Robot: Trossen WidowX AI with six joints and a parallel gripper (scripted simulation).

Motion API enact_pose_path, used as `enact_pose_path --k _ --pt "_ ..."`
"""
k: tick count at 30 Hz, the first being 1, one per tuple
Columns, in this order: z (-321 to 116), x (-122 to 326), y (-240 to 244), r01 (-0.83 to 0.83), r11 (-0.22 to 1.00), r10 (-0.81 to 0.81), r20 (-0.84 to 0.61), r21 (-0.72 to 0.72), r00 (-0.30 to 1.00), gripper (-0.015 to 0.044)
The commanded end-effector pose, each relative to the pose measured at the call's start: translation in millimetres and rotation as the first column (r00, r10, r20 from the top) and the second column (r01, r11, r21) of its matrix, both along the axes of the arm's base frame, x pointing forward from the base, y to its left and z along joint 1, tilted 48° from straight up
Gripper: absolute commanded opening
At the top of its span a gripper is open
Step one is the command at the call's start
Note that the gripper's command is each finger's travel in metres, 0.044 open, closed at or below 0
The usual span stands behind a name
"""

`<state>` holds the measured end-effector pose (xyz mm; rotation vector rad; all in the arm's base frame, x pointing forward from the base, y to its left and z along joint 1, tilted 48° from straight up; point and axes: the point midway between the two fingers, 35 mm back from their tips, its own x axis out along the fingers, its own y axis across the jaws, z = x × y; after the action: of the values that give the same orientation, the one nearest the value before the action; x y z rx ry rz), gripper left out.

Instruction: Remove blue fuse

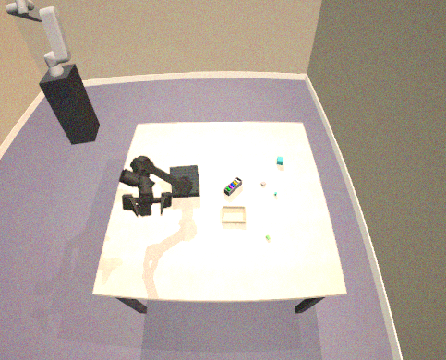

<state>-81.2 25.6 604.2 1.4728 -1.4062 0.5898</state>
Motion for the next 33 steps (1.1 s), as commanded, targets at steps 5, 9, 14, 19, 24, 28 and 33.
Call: enact_pose_path --k 5,9,14,19,24,28,33 --pt "-2.5 27.3 -26.2 0.001 0.998 0.004 -0.076 0.066 0.997 0.0269" --pt "-13.9 76.5 -68.9 0.017 0.984 0.022 -0.216 0.175 0.976 0.0164" --pt "-35.5 138.0 -113.2 0.048 0.958 0.07 -0.391 0.284 0.918 0.0074" --pt "-73.0 209.1 -148.7 0.104 0.925 0.142 -0.586 0.365 0.798 0.0074" --pt "-121.7 277.2 -166.4 0.16 0.902 0.222 -0.747 0.402 0.627 0.0074" --pt "-168.4 327.4 -168.8 0.203 0.894 0.276 -0.848 0.399 0.452 0.0074" --pt "-234.4 380.1 -158.4 0.249 0.909 0.295 -0.939 0.333 0.179 0.0074"
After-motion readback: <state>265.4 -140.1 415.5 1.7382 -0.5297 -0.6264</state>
